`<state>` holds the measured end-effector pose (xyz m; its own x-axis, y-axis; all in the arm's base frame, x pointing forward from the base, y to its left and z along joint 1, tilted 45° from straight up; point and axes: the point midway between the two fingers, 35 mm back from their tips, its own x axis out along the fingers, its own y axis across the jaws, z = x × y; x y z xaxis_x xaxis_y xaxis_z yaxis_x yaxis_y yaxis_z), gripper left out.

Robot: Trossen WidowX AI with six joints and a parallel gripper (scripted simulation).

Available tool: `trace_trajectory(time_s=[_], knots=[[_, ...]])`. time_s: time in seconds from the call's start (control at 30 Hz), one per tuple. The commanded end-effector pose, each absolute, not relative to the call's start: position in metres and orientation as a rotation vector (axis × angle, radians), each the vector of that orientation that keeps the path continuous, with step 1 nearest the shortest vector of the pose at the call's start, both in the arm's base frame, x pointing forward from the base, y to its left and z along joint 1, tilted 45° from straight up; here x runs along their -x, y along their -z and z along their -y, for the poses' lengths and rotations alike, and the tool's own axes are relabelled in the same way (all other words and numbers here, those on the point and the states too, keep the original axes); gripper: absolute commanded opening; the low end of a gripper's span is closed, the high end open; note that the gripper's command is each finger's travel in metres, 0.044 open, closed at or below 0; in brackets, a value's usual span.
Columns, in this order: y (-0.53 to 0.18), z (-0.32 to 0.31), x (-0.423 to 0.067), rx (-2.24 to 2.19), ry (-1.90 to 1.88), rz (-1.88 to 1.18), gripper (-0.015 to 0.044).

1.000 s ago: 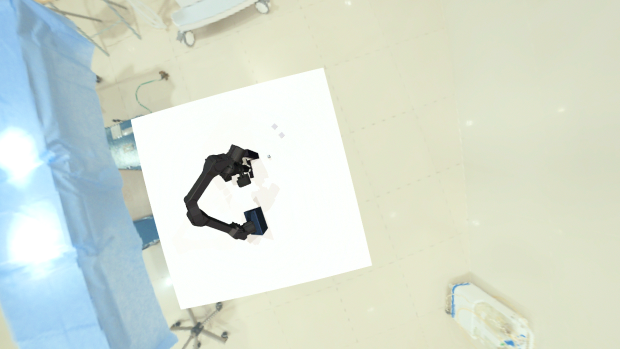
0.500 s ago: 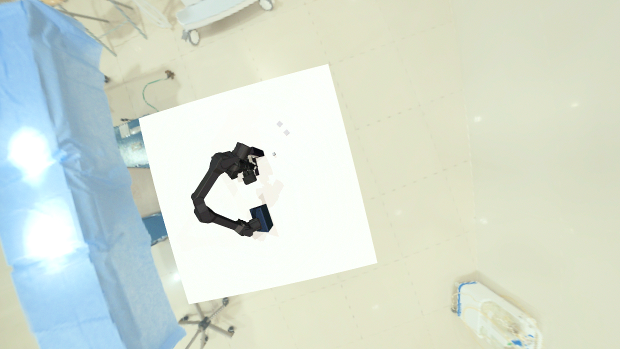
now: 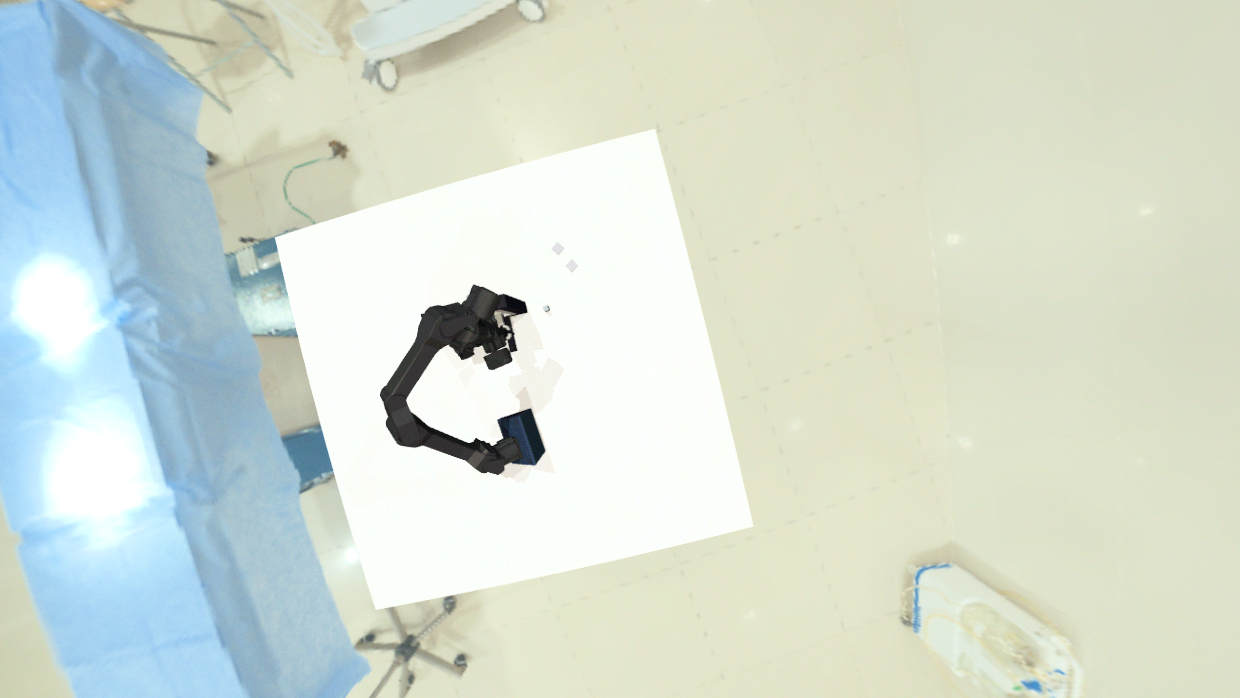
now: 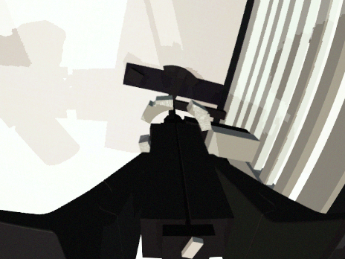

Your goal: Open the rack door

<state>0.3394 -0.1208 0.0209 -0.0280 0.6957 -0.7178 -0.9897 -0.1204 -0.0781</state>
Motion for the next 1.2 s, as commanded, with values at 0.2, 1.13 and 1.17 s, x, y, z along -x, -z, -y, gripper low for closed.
trace_trajectory(time_s=[0.2, 1.13, 1.17], knots=[[-0.021, 0.121, -0.339, 0.727, -1.559, -0.533, 0.0051], [-0.029, 0.113, -0.317, 0.381, -1.372, -0.848, 0.0026], [-0.03, 0.112, -0.315, 0.363, -1.361, -0.863, 0.0026]])
